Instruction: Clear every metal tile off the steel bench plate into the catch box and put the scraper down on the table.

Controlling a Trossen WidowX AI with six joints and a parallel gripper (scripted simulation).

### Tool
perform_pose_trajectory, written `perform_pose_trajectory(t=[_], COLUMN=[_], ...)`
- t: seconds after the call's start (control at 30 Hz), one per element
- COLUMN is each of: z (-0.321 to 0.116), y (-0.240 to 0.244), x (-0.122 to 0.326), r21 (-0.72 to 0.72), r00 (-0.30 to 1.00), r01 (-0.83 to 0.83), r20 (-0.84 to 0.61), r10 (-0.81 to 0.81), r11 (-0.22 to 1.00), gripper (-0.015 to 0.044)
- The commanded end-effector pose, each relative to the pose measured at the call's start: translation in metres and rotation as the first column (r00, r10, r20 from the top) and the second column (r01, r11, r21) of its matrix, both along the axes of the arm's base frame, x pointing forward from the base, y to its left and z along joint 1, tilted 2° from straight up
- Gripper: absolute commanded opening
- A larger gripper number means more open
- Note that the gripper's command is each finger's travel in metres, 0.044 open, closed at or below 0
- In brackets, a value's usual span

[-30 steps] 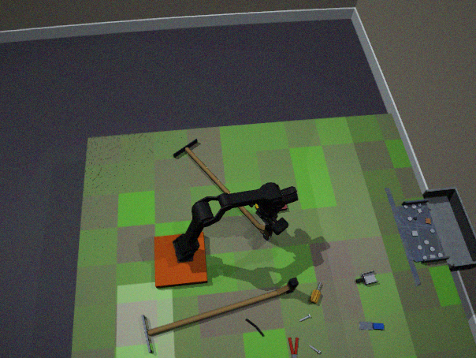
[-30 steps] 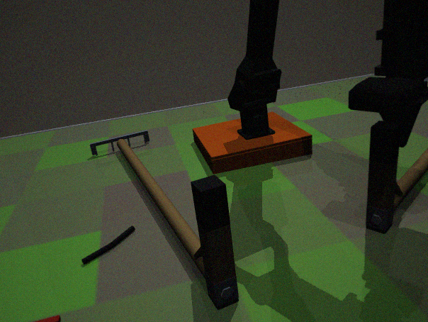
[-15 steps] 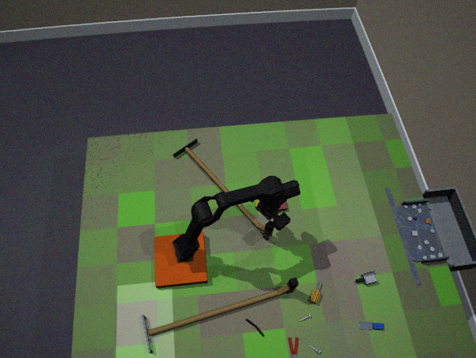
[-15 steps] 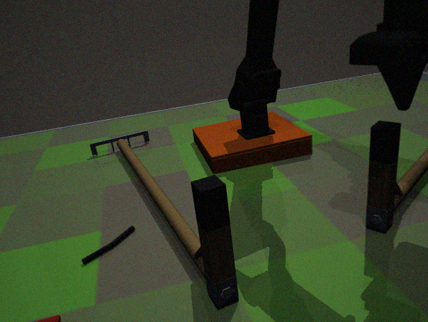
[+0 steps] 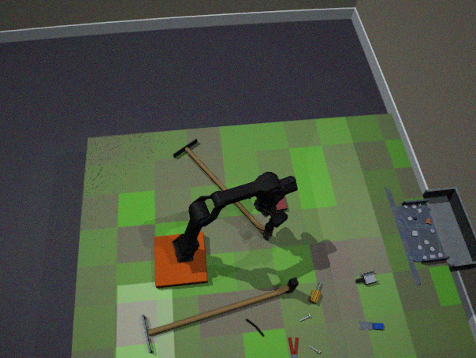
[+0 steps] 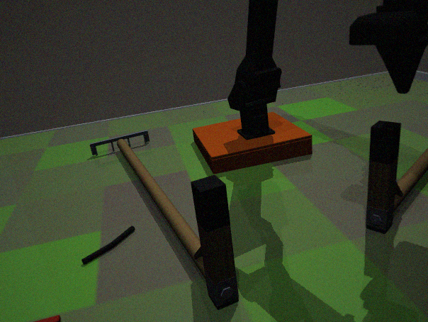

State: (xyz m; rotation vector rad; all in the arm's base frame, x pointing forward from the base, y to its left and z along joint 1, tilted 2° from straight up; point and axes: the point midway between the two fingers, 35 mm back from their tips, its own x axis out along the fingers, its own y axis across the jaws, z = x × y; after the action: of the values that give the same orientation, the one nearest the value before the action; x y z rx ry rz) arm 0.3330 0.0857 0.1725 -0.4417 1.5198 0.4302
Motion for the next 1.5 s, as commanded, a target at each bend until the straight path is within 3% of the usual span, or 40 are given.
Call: perform_pose_trajectory(t=[0.0, 1.47], z=[-0.004, -0.087], y=[0.007, 0.013], x=[-0.006, -0.009], r21=[-0.002, -0.009], r00=[1.000, 1.000], r01=[0.001, -0.009], r20=[0.002, 0.005], r10=[-0.001, 0.009], r11=[1.000, 1.000], gripper=[0.0000, 0.0000])
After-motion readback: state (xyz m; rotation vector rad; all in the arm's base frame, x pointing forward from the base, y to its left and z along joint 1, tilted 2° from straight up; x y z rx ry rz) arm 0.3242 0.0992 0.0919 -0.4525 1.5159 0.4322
